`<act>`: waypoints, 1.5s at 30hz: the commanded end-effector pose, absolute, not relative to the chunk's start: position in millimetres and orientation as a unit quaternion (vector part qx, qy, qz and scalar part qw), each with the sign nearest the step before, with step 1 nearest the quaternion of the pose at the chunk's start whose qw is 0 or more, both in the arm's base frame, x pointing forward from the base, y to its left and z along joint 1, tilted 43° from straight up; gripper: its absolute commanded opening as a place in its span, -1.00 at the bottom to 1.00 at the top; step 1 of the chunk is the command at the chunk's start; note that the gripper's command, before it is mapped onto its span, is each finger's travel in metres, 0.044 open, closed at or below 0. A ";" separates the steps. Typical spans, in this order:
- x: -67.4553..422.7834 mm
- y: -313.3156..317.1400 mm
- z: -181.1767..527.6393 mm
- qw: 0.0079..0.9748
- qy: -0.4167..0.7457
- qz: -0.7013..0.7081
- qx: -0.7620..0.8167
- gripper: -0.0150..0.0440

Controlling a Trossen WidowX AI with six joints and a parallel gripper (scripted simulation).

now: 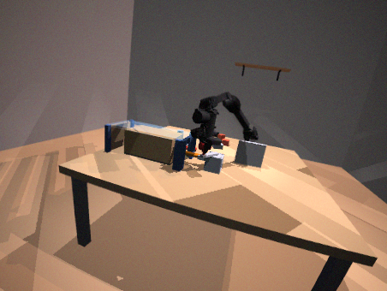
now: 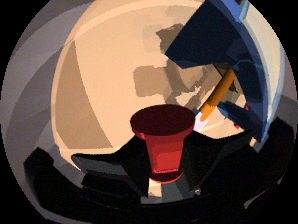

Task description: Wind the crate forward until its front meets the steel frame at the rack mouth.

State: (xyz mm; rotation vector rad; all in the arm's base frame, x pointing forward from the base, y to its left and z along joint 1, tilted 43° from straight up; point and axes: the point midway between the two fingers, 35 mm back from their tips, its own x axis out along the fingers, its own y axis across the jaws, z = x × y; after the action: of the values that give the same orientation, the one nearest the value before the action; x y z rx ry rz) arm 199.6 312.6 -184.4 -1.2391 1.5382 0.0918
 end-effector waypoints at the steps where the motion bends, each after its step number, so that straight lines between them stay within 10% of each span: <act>1: 199.6 312.6 -184.3 0.552 0.650 0.036 -0.521 -0.31; 16: 199.6 312.6 -184.3 0.552 0.650 0.036 -0.521 1.00; 45: 179.3 351.1 -140.6 0.584 0.539 0.001 -0.607 1.00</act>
State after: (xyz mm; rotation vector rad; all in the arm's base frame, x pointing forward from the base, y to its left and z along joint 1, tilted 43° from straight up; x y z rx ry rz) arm 178.4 349.2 -142.1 -1.4213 1.2674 0.0045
